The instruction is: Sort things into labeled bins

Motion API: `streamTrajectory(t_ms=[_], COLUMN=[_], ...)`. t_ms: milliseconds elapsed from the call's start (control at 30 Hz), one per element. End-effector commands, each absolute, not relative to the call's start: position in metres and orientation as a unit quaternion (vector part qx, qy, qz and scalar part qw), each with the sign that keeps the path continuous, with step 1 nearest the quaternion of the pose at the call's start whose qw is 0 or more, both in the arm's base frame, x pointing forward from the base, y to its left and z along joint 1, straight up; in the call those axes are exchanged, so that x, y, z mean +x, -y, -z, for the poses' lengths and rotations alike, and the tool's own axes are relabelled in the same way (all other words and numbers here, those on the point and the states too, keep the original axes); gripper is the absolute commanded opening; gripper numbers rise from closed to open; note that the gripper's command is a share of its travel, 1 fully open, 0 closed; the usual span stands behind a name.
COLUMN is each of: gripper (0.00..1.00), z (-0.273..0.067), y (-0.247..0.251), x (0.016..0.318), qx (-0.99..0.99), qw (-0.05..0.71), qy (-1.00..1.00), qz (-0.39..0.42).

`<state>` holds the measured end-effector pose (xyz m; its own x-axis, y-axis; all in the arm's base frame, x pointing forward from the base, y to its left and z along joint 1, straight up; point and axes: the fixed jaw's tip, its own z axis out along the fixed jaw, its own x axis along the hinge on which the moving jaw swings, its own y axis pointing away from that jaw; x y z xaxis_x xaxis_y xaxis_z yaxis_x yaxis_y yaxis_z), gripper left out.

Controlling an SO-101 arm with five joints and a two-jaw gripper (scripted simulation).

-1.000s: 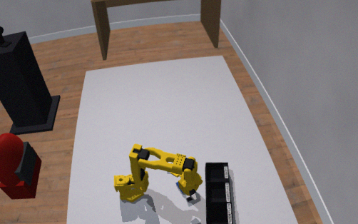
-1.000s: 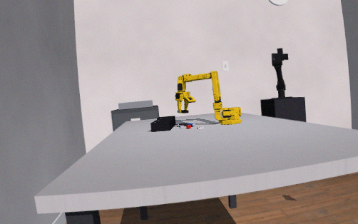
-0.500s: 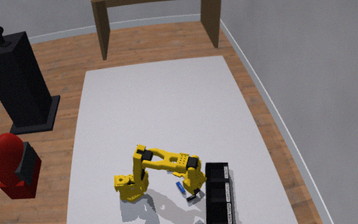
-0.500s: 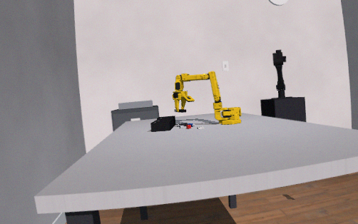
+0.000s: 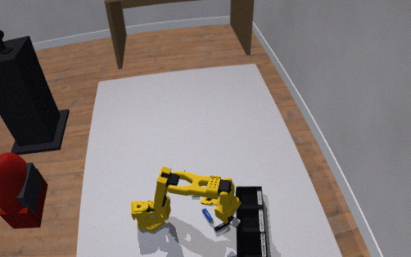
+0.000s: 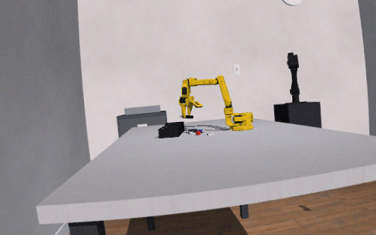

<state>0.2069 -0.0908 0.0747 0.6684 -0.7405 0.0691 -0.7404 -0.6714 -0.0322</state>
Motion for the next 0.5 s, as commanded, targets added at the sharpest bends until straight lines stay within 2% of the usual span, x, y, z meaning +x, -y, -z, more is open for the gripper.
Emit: streamTrajectory(t_ms=[0,467], gripper=[0.0,0.0], z=[-0.085,-0.085], y=[0.092,0.093], x=[0.223,0.237], qx=[-0.928,-0.948], qw=[0.001,-0.003], qy=[-0.363,-0.303], qz=[0.077,0.094])
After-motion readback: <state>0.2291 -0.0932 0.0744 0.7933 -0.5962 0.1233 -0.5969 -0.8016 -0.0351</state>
